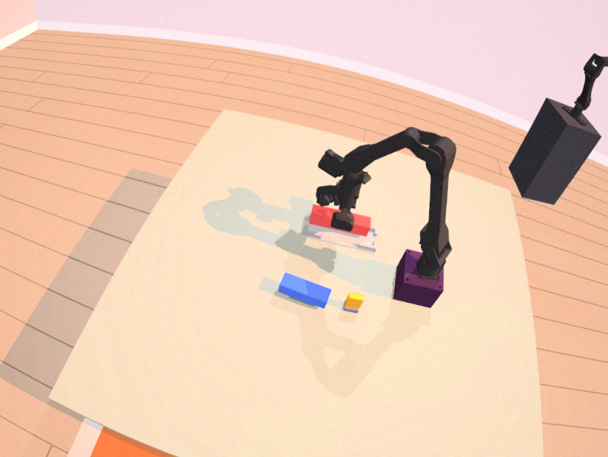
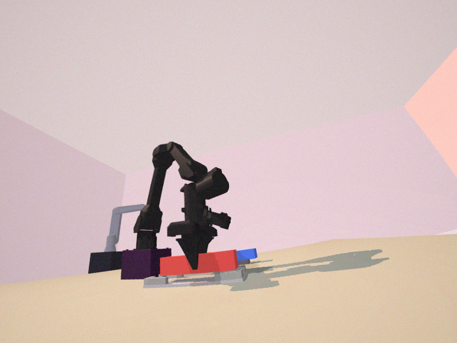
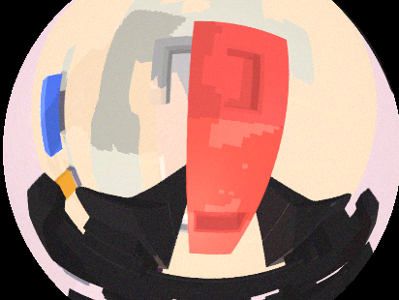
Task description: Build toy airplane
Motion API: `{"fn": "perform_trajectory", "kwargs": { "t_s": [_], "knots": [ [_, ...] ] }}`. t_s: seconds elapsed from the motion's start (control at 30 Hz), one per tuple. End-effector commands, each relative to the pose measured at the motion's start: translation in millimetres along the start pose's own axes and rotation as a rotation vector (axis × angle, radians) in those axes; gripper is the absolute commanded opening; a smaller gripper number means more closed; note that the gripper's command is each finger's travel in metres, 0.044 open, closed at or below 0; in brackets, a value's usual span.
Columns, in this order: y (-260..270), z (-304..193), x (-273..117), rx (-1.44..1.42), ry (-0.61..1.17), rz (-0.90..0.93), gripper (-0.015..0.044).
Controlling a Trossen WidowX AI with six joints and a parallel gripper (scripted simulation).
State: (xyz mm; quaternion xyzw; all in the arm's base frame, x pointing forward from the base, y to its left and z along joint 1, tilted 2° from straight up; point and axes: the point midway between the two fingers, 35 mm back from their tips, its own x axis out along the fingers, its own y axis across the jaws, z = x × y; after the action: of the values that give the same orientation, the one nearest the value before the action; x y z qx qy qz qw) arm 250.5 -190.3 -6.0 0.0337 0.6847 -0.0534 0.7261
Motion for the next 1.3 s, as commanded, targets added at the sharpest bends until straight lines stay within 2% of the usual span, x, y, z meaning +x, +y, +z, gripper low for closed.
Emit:
{"fn": "perform_trajectory", "kwargs": {
  "t_s": [0.0, 0.37, 0.67, 0.9, 1.17, 1.27],
  "knots": [
    [0.0, 0.0, -0.2, 0.000, 0.000, 0.000, 0.0148],
    [0.0, 0.0, -0.2, 0.000, 0.000, 0.000, 0.0437],
    [-0.3, 0.5, -3.0, 0.000, 0.000, 0.000, 0.0440],
    [-0.9, 0.5, -103.9, -0.003, -0.005, 0.001, 0.0440],
    [-3.1, 3.1, -106.7, 0.010, -0.005, 0.001, 0.0440],
    [-5.0, 5.5, -103.3, 0.147, -0.005, 0.001, 0.0440]
  ]
}}
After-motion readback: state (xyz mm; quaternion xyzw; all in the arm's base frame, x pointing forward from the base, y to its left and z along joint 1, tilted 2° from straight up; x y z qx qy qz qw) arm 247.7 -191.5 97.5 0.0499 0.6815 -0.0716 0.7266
